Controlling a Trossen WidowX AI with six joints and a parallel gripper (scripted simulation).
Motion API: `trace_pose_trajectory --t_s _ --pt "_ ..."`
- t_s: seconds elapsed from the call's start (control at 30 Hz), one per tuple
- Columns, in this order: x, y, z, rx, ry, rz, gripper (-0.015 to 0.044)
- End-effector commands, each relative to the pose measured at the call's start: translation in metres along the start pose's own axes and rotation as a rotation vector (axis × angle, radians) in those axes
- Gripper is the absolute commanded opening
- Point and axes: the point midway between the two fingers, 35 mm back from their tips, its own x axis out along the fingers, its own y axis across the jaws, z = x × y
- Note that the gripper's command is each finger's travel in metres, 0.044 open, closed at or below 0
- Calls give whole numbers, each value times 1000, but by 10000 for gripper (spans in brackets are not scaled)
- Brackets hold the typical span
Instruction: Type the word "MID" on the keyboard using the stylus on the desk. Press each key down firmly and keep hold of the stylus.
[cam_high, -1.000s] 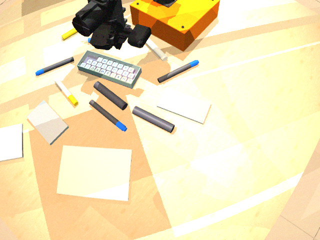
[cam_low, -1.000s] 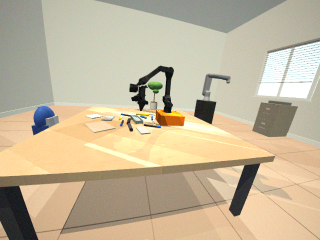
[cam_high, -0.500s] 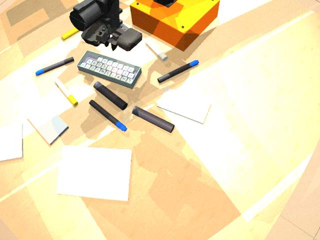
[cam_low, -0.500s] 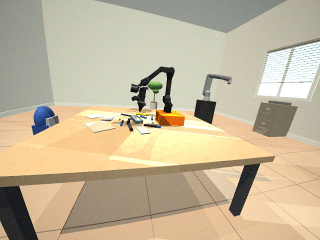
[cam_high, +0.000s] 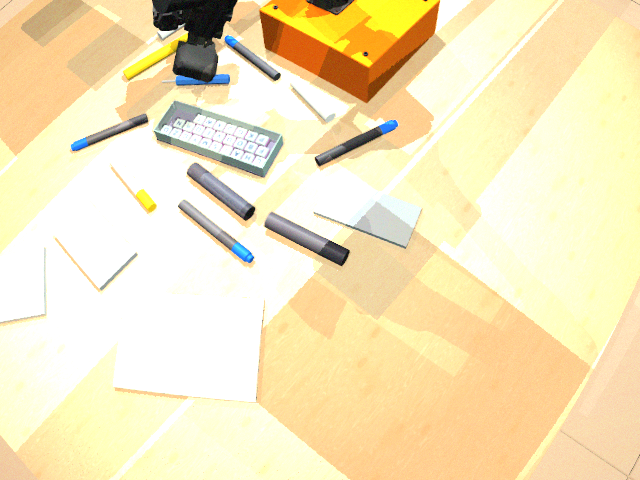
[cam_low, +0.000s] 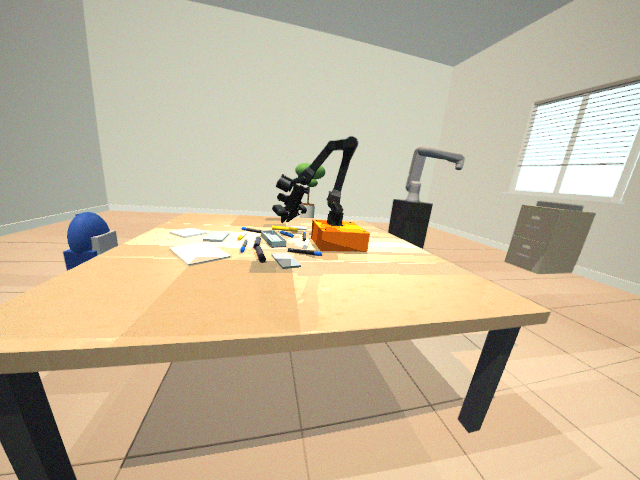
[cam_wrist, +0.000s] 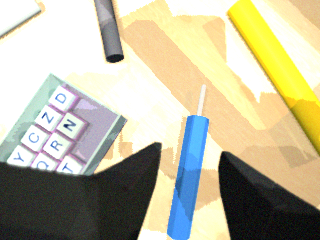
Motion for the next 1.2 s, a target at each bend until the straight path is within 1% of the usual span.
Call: trace_pose_trajectory --t_s 0.0,1.17 --pt "1 -6 1 56 -26 -10 150" --pt "13 -8 -6 56 -26 -10 150"
